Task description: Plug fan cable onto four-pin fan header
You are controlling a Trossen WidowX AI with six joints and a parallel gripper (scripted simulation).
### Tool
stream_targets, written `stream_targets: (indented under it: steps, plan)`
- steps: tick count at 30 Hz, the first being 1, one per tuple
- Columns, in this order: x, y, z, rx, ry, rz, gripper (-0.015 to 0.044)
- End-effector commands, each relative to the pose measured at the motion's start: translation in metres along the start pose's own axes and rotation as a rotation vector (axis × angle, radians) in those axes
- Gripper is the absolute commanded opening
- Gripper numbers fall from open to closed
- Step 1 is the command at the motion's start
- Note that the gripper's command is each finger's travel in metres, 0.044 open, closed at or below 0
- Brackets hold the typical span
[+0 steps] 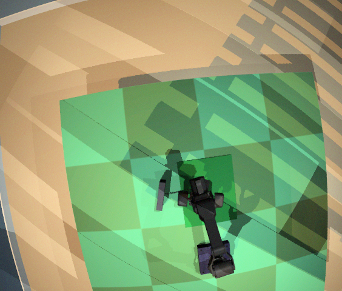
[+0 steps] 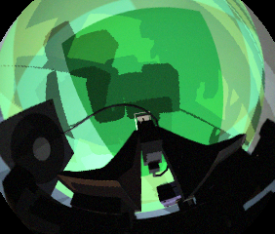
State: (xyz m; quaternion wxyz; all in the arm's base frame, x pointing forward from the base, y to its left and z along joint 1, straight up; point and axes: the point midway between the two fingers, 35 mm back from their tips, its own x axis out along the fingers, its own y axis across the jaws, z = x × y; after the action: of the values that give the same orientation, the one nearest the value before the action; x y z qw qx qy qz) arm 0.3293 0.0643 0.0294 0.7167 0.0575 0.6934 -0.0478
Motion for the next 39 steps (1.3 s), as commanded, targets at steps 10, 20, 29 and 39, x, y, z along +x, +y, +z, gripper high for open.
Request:
stream_targets:
  steps: [10,20,29,39]
  plan:
    - [0.003,-0.001,0.0,-0.005,-0.003,-0.004,0.0]
    - [0.01,-0.001,0.0,-0.005,-0.002,-0.004,0.0]
    - [0.016,-0.001,0.0,-0.005,-0.002,-0.004,0.0]
    - [0.016,0.0,0.0,0.0,-0.002,-0.003,0.0105]
